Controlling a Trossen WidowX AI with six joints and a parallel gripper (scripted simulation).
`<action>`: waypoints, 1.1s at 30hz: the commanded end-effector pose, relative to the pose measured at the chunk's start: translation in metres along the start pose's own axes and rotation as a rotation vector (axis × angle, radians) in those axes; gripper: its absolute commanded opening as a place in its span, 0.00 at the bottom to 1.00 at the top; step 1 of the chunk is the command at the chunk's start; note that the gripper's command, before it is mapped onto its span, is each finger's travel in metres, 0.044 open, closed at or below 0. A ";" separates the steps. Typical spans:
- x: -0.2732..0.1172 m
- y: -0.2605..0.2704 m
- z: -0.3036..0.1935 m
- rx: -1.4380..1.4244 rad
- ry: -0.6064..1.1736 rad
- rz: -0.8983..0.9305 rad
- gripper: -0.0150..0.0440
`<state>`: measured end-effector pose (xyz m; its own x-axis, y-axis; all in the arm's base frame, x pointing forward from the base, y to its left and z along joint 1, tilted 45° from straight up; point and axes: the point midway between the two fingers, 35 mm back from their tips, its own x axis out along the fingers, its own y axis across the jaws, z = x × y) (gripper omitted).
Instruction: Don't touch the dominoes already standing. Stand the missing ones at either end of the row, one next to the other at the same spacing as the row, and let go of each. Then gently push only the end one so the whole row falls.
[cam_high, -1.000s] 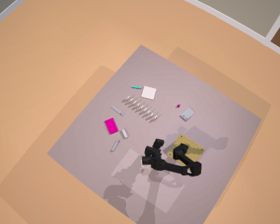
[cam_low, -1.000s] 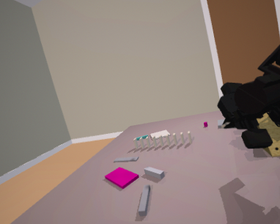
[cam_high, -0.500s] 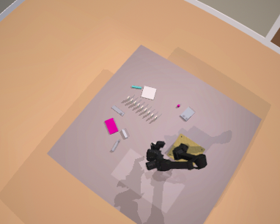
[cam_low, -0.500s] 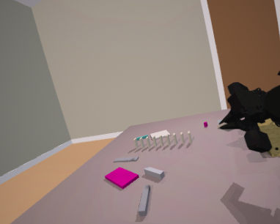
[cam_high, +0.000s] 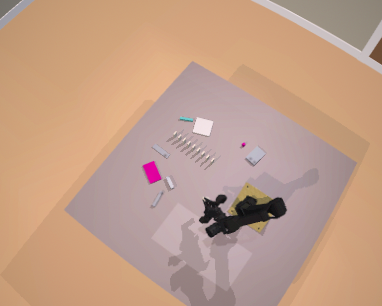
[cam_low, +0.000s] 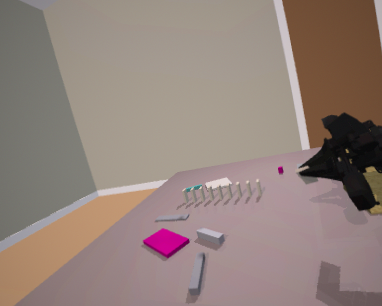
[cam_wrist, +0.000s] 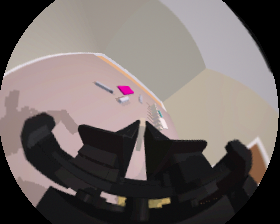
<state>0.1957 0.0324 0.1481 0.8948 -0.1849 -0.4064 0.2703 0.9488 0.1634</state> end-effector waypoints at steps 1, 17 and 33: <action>-0.003 0.001 0.002 0.074 -0.066 0.016 0.29; -0.018 0.001 0.006 0.410 -0.270 0.110 0.29; -0.025 -0.004 0.002 0.612 -0.342 0.156 0.29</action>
<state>0.1737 0.0334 0.1592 0.9745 -0.2178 -0.0531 0.1914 0.6853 0.7026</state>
